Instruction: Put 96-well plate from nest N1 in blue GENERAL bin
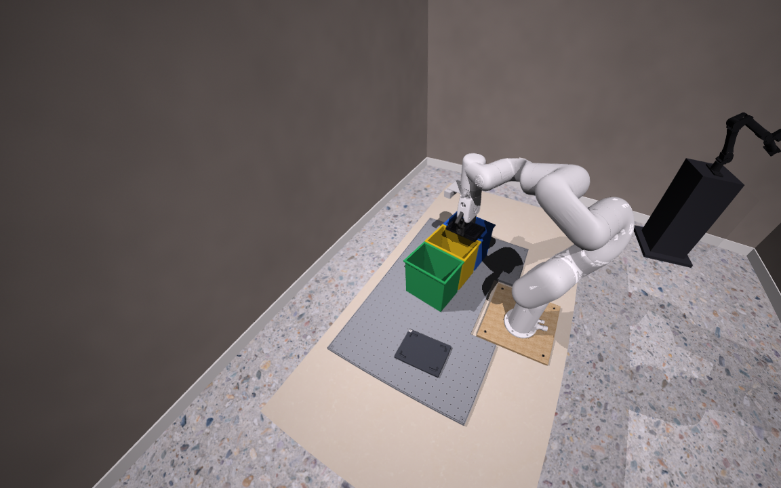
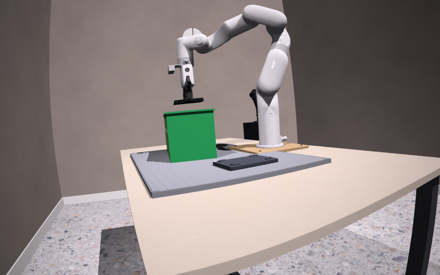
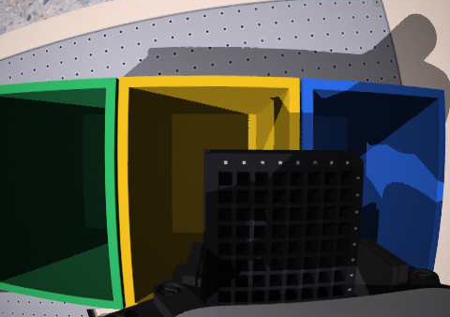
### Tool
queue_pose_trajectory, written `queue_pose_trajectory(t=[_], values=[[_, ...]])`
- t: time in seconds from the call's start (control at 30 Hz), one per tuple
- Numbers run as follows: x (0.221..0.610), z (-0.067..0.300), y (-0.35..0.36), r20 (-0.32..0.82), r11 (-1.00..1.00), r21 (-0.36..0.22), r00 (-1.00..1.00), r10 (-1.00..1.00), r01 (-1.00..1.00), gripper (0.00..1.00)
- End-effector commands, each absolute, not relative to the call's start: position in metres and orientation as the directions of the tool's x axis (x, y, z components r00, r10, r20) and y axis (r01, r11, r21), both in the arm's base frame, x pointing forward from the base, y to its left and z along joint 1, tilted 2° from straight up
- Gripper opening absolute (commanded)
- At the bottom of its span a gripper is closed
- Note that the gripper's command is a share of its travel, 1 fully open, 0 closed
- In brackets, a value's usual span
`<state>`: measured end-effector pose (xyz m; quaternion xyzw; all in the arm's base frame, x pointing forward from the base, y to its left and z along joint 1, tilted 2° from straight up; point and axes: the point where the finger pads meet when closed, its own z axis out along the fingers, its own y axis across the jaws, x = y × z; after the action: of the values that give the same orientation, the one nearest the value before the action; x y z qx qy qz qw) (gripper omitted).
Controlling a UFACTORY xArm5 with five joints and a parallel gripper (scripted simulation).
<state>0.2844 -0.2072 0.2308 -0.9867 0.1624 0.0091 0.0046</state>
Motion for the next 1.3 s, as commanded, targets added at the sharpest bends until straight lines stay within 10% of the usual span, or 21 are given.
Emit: queue_pose_trajectory(t=[0.0,1.27], values=[[0.285,0.231,-0.222,-0.017,-0.947,-0.006,0.947,-0.32,-0.32,0.0],[0.279,0.228,-0.303,-0.018,-0.947,-0.01,0.947,-0.32,-0.32,0.0]])
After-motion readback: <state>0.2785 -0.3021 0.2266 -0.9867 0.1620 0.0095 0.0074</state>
